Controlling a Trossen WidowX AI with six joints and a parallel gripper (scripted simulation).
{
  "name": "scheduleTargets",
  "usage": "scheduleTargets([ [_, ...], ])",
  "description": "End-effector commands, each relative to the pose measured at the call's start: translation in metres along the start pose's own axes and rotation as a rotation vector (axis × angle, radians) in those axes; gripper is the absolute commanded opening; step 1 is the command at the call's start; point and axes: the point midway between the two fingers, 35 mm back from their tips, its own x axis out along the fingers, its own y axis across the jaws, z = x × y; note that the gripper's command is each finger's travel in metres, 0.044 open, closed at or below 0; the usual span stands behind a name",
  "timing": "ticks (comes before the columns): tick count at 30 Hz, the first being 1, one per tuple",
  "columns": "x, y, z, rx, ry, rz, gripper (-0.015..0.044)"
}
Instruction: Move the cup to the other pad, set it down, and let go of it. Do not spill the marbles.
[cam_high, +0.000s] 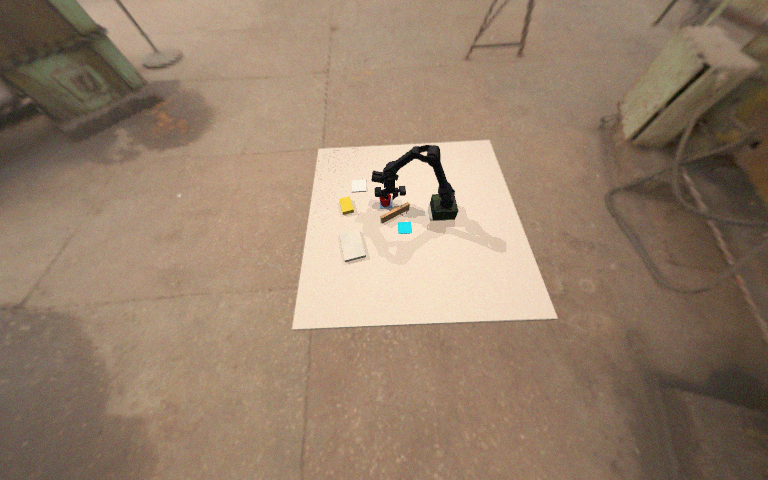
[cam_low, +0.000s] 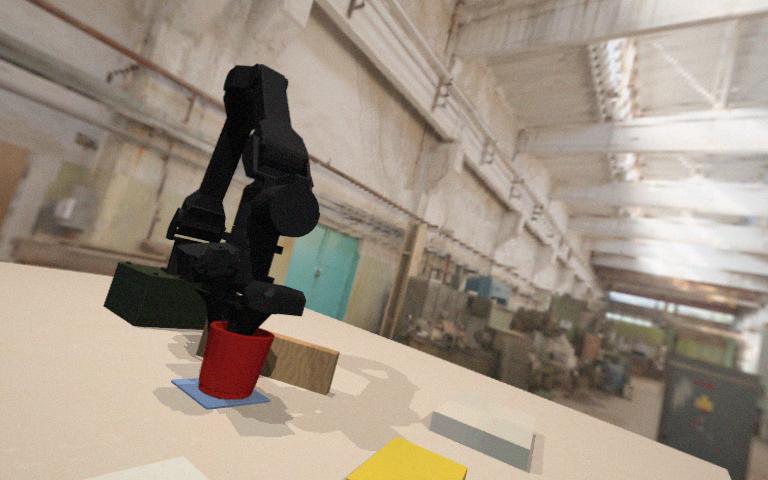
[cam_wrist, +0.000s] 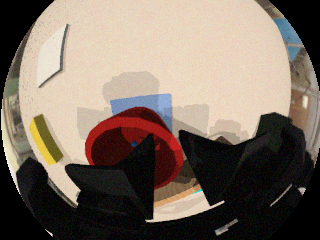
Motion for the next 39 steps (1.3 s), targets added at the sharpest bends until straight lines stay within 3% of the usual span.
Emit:
scheduleTargets([
  [1,0.000,0.000,0.000,0.000,0.000,0.001,0.0069],
  [9,0.000,0.000,0.000,0.000,0.000,0.001,0.0000],
  [16,-0.004,0.001,0.000,0.000,0.000,0.000,0.0000],
  [33,-0.077,0.002,0.001,0.001,0.002,-0.002,0.0000],
  [39,-0.083,0.000,0.001,0.001,0.002,-0.002,0.0000],
])
